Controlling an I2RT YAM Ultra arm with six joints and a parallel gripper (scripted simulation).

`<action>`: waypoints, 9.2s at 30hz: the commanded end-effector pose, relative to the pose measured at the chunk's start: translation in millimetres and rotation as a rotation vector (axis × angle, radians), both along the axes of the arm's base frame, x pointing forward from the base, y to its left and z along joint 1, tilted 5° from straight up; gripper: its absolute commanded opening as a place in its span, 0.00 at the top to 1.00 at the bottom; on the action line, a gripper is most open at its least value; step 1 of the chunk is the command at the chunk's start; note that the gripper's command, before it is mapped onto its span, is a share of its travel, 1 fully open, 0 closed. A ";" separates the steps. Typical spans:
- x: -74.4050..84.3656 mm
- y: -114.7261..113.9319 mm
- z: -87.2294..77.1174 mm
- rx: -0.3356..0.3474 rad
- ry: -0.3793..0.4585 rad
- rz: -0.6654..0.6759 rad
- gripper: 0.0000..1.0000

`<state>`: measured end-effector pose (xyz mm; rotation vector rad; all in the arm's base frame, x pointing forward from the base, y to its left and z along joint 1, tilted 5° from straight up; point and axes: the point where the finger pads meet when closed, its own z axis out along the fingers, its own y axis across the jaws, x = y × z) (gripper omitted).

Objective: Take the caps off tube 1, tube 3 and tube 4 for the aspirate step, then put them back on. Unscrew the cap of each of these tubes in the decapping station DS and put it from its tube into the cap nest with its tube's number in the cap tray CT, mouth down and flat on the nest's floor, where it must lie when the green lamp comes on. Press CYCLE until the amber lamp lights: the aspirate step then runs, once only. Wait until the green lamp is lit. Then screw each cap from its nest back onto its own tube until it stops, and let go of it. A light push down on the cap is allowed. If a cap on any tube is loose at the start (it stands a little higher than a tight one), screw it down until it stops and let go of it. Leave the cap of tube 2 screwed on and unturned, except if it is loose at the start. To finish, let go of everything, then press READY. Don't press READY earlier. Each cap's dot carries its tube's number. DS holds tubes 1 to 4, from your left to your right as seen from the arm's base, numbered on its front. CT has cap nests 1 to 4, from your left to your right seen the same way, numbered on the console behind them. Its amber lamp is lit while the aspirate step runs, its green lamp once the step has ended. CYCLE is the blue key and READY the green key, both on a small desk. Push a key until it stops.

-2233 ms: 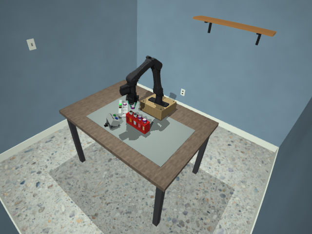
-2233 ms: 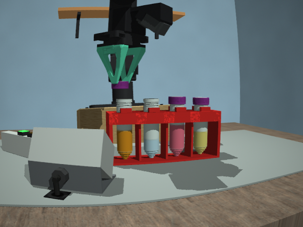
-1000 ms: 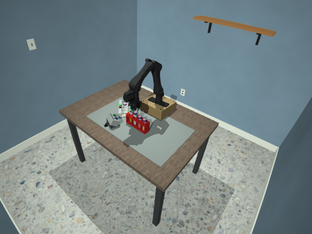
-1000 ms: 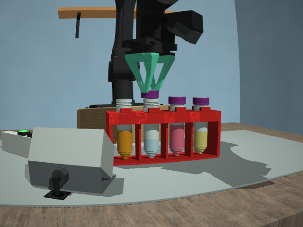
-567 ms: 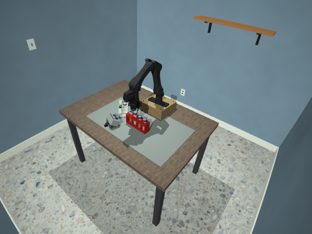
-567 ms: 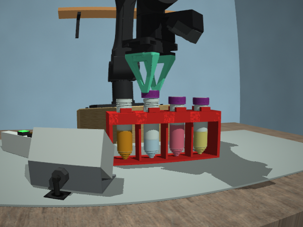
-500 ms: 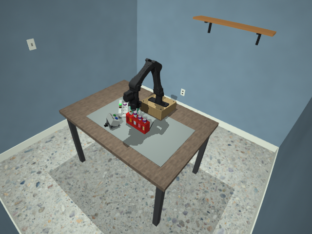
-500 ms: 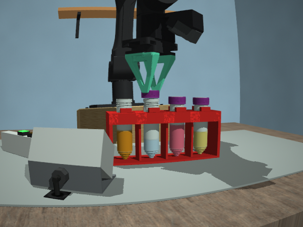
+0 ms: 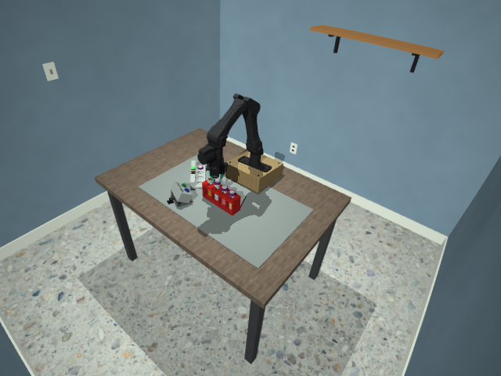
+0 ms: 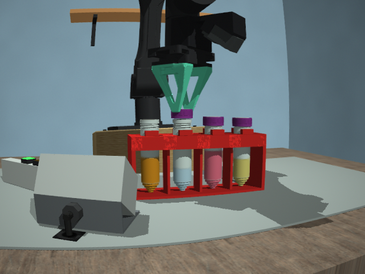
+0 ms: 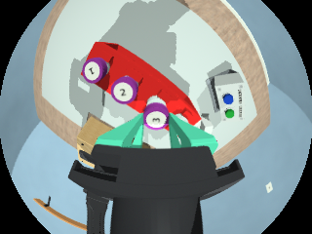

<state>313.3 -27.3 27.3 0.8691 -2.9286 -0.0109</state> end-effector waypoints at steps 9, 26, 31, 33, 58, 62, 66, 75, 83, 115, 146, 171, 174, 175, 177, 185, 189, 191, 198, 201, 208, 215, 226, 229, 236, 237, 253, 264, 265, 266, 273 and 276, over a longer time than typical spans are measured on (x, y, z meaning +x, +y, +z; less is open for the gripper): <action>3.3 0.7 3.2 0.001 -0.014 -0.002 1.00; 4.1 0.6 3.1 0.001 -0.014 -0.002 1.00; 4.6 0.6 3.1 0.001 -0.014 -0.002 1.00; 4.7 0.6 3.1 0.001 -0.014 -0.002 1.00; 6.5 0.3 -2.0 0.001 -0.014 -0.002 1.00; 6.3 0.2 -4.0 0.001 -0.014 -0.002 1.00; 5.8 0.2 -4.6 0.001 -0.014 -0.002 1.00; 5.1 0.2 -4.6 0.001 -0.014 -0.002 1.00; 4.2 0.3 -4.4 0.001 -0.014 -0.002 1.00; 1.4 0.3 -6.7 0.001 -0.014 -0.002 0.51; 1.0 0.1 -12.2 -0.020 -0.019 -0.262 0.51; 0.5 -0.8 -15.6 -0.020 -0.018 -0.262 1.00; 0.5 -0.8 -15.6 -0.020 -0.018 -0.262 1.00; 0.5 -0.8 -15.6 -0.020 -0.018 -0.262 1.00; 0.5 -0.8 -15.6 -0.020 -0.018 -0.262 1.00; 0.5 -0.8 -15.8 -0.027 -0.020 -0.362 1.00; 0.5 -0.8 -16.0 -0.038 -0.022 -0.495 1.00; 0.5 -0.8 -16.1 -0.041 -0.023 -0.528 1.00; 0.5 -0.9 -16.4 -0.056 -0.026 -0.728 1.00; 0.5 -0.9 -16.5 -0.064 -0.028 -0.827 1.00; 0.4 -0.9 -16.7 -0.080 -0.031 -1.027 1.00; 0.4 -0.8 -16.8 -0.081 -0.031 -1.045 0.51; 0.4 -0.9 -16.8 -0.081 -0.031 -1.045 0.51; 0.5 -0.8 -15.9 -0.075 -0.030 -0.966 0.51; 0.5 -0.7 -15.9 -0.053 -0.025 -0.687 0.51; 0.5 -0.7 -15.9 -0.050 -0.025 -0.647 0.51; 0.9 -1.0 -15.5 -0.020 -0.019 -0.262 0.51; 1.0 -1.0 -15.4 -0.020 -0.019 -0.263 1.00; 1.0 -1.0 -15.4 -0.020 -0.019 -0.263 1.00; 1.0 -1.0 -15.4 -0.020 -0.019 -0.262 1.00; 1.1 -1.1 -15.5 -0.027 -0.020 -0.362 1.00; 1.1 -1.1 -15.7 -0.033 -0.021 -0.429 1.00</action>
